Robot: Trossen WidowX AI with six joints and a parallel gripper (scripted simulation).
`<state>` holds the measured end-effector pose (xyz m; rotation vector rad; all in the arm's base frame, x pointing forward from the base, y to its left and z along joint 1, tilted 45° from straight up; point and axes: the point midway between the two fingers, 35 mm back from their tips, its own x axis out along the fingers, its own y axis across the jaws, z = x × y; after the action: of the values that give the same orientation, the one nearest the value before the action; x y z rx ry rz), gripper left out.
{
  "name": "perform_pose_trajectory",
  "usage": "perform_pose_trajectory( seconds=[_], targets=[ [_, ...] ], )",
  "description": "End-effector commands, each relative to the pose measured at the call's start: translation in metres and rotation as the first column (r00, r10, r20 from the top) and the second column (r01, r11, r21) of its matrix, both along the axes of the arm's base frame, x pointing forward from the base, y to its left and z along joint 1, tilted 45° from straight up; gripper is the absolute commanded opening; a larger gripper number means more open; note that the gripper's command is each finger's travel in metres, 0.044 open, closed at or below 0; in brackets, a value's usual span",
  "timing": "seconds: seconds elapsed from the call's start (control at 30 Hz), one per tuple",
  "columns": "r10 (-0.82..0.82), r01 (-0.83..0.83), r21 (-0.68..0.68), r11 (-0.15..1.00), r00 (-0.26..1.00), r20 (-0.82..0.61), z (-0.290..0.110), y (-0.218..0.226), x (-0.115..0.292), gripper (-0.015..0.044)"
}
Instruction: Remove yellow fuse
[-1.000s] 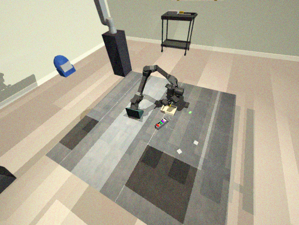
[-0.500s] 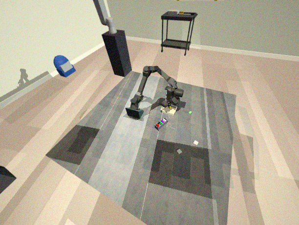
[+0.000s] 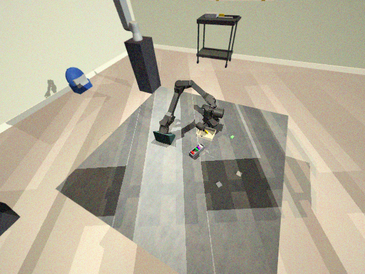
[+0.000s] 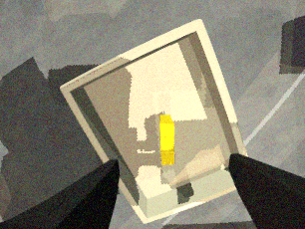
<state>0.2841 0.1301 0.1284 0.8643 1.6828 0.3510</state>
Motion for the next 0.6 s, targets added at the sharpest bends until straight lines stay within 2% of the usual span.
perform_pose_trajectory(
  seconds=[0.0, 0.57],
  targets=[
    [-0.003, 0.003, 0.002, 1.0, 1.0, 0.003, 0.0175, -0.0177, 0.0027, 0.033],
    [-0.009, 0.009, 0.004, 1.0, 1.0, -0.002, 0.0229, -0.0233, 0.0024, 0.033]
  ],
)
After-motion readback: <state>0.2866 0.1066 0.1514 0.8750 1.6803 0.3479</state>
